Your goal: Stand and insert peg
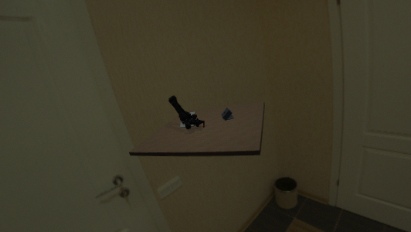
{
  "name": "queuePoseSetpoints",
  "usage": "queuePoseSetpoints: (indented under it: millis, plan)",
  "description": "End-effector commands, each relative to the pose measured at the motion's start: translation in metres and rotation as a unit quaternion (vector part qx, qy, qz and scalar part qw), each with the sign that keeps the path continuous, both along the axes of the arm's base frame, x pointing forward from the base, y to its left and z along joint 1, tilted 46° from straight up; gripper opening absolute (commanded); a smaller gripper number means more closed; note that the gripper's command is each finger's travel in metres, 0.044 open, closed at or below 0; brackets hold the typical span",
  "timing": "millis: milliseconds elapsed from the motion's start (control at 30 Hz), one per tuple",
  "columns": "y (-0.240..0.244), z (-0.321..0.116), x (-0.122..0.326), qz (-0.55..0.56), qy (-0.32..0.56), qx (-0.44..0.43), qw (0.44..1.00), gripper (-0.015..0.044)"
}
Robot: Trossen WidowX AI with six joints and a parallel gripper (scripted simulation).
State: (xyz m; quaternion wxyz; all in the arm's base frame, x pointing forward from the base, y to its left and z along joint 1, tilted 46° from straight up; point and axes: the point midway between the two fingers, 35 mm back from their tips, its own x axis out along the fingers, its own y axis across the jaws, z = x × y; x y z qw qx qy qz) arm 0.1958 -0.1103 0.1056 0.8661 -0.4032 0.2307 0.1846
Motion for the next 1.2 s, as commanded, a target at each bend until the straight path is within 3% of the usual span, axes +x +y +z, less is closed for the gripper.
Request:
queuePoseSetpoints:
  millis: [0,1167]
  plan:
    - [-0.0016,0.0022,-0.0021,0.014,-0.016,0.008,1.0,0.0049]
    - [-0.0063,0.0004,-0.0071,0.018,-0.021,0.02,0.999,0.0049]
